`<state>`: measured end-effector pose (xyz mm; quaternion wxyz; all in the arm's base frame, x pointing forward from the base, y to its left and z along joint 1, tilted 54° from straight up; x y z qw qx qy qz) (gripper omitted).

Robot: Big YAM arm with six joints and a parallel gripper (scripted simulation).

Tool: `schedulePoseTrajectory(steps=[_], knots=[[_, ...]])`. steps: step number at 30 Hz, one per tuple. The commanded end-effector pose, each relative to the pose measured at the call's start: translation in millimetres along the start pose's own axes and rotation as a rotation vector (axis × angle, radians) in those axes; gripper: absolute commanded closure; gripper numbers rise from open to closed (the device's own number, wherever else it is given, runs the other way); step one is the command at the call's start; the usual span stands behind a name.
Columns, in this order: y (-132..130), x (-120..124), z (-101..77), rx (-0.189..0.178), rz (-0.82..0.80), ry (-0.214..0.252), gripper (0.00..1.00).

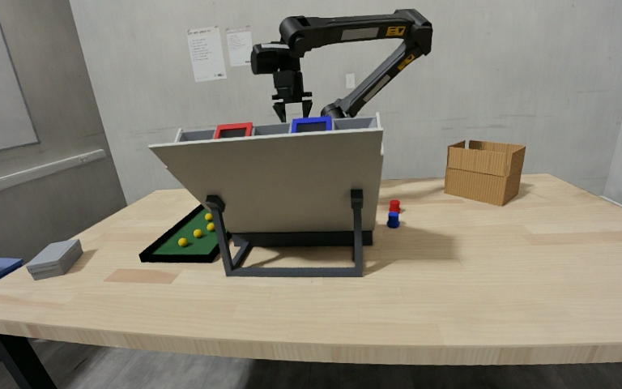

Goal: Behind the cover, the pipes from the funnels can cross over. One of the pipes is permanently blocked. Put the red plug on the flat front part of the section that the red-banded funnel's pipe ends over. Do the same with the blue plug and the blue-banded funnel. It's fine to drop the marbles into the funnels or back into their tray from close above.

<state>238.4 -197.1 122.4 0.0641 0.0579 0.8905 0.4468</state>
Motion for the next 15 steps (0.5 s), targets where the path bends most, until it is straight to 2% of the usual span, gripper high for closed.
schedulePoseTrajectory(steps=[1,14,15], knots=[[-1.0,-3.2,-5.5,0.012,-0.009,-0.014,0.41],[-1.0,-3.2,-5.5,0.012,-0.009,-0.014,0.41],[-1.0,-3.2,-5.5,0.012,-0.009,-0.014,0.2]])
Point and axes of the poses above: the point where the finger pads meet when closed, its own z axis out along the fingers, its own y axis across the jaws, x = y × z, the point moved 9 cm from there along -z, back along the fingers, and after that the axes turned 1 degree about -z, right-handed, at the moved point
